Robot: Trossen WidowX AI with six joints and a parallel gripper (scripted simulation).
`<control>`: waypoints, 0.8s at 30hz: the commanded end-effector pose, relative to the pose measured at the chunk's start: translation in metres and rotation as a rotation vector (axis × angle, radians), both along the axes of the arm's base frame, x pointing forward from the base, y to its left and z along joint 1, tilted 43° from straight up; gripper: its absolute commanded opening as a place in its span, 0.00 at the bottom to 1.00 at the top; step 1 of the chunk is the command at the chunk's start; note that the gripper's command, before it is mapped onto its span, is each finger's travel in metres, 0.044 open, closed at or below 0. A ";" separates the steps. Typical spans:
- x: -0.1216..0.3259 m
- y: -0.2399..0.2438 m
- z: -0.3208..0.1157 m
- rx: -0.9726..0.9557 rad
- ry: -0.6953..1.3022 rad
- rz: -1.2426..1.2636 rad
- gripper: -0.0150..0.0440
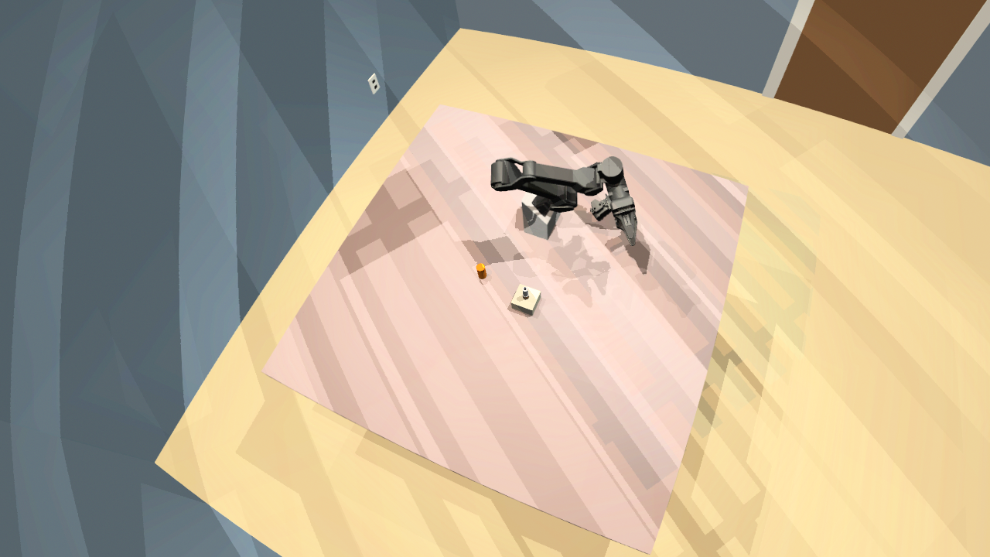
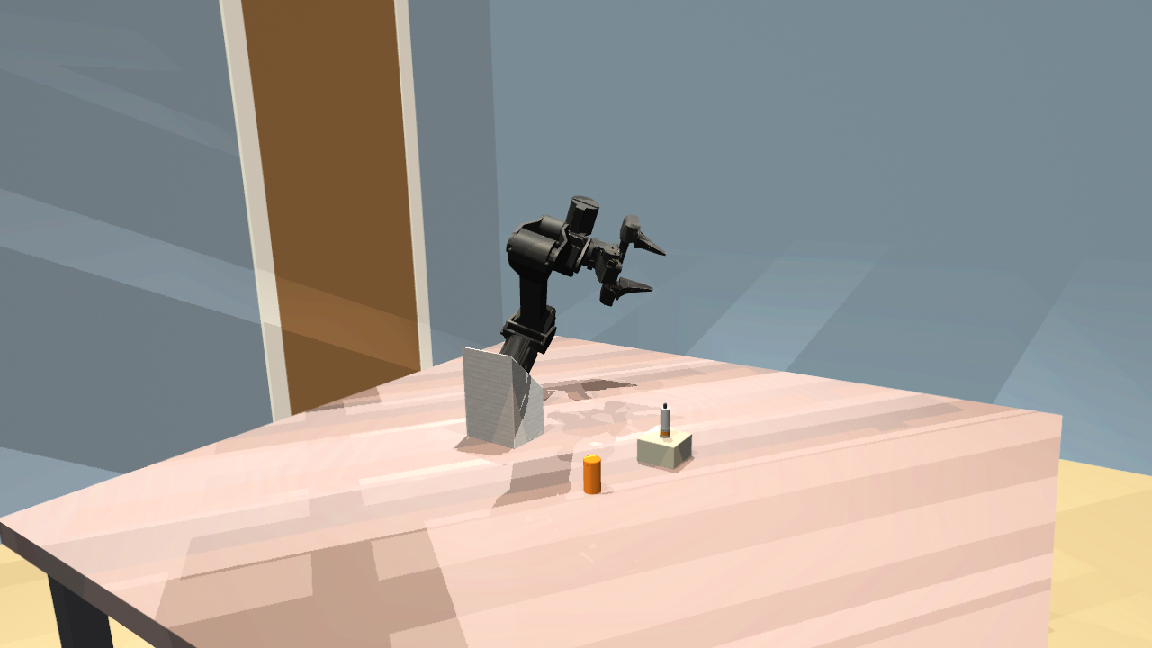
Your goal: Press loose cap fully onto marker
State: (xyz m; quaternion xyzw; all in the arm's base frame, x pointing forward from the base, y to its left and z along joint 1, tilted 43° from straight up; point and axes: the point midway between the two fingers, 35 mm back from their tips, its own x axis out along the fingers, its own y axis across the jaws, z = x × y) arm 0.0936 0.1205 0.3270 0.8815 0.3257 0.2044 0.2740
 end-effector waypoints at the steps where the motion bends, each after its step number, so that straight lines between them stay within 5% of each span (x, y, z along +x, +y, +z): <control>1: 0.000 0.001 0.001 -0.008 -0.012 -0.006 0.89; 6: -0.003 0.023 0.017 -0.244 -0.291 -0.138 0.67; 15: 0.031 0.086 0.002 -0.875 -0.672 -0.283 0.66; 24: 0.121 0.110 -0.075 -1.552 -0.730 -0.153 0.66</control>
